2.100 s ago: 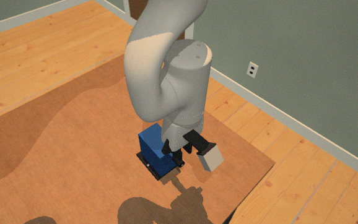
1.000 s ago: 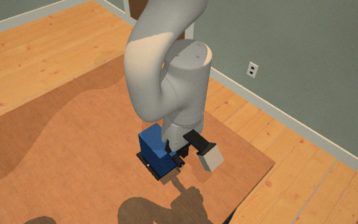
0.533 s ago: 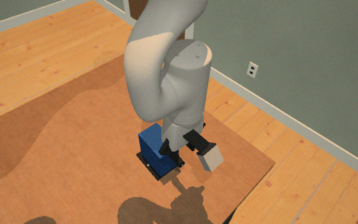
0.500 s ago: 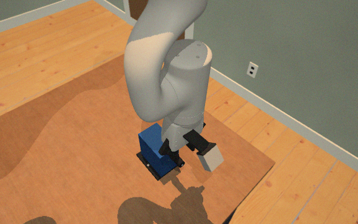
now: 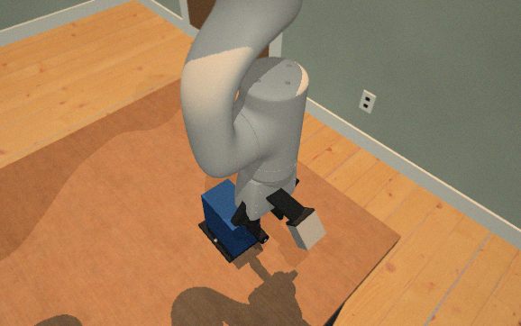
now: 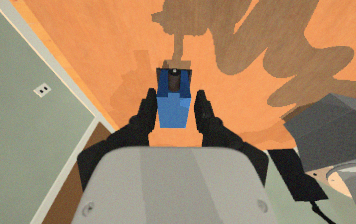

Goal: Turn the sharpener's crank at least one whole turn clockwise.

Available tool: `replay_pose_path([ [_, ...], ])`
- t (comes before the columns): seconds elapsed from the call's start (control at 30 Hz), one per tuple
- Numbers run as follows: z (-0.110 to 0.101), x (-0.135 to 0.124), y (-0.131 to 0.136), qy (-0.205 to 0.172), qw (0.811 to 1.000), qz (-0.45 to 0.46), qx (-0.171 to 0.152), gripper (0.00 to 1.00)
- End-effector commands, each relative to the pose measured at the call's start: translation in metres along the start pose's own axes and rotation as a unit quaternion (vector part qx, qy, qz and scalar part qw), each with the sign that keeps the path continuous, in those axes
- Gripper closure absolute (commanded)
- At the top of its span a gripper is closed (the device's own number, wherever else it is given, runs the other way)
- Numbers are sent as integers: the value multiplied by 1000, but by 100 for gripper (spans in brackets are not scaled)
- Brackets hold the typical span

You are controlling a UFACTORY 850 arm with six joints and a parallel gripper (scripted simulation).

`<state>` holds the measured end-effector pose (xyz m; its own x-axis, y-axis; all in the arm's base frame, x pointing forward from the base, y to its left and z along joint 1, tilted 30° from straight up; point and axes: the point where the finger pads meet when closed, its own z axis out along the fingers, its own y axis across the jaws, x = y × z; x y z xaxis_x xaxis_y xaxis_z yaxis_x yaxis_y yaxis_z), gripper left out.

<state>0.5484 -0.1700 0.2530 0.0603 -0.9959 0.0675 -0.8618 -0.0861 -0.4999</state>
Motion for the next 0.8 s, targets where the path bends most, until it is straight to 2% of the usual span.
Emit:
replay_pose_path([
  [0.0,0,0,-1,0,1000,0,1,46],
  [0.77,8,0,-1,0,1000,0,0,46],
])
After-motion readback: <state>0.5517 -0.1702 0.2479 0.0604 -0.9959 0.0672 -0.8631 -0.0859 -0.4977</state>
